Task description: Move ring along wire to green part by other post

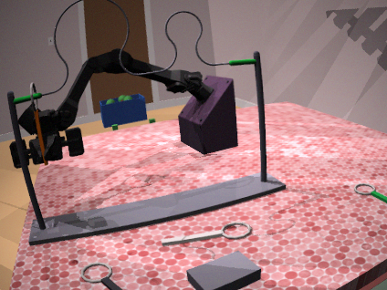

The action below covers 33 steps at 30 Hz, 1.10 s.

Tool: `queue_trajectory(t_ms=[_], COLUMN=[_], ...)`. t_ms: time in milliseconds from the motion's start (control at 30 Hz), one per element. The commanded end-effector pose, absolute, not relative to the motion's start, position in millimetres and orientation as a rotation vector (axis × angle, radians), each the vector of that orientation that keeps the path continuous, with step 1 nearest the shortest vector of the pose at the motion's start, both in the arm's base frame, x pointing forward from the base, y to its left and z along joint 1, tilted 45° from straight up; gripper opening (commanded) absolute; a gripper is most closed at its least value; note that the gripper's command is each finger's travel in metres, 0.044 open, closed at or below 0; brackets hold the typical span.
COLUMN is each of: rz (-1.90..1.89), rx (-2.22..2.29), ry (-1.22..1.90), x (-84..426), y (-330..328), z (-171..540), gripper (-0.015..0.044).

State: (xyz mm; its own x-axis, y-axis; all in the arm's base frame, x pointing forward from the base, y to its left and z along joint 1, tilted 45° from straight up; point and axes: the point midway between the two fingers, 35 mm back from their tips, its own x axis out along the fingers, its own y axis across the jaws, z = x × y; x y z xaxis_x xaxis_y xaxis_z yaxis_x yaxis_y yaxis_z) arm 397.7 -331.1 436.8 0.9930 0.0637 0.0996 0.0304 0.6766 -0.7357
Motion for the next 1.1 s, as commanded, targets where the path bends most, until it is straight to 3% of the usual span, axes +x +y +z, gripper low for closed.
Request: queue_trajectory(t_ms=[0, 367, 1067], rz=[0.016, 0.008, -0.142], rx=[-0.829, -0.829, -0.809], ry=[-0.118, -0.099, 0.257], x=[398, 395, 350], y=[-331, -331, -310], z=[437, 436, 422], gripper=[-0.0150, -0.0150, -0.0150])
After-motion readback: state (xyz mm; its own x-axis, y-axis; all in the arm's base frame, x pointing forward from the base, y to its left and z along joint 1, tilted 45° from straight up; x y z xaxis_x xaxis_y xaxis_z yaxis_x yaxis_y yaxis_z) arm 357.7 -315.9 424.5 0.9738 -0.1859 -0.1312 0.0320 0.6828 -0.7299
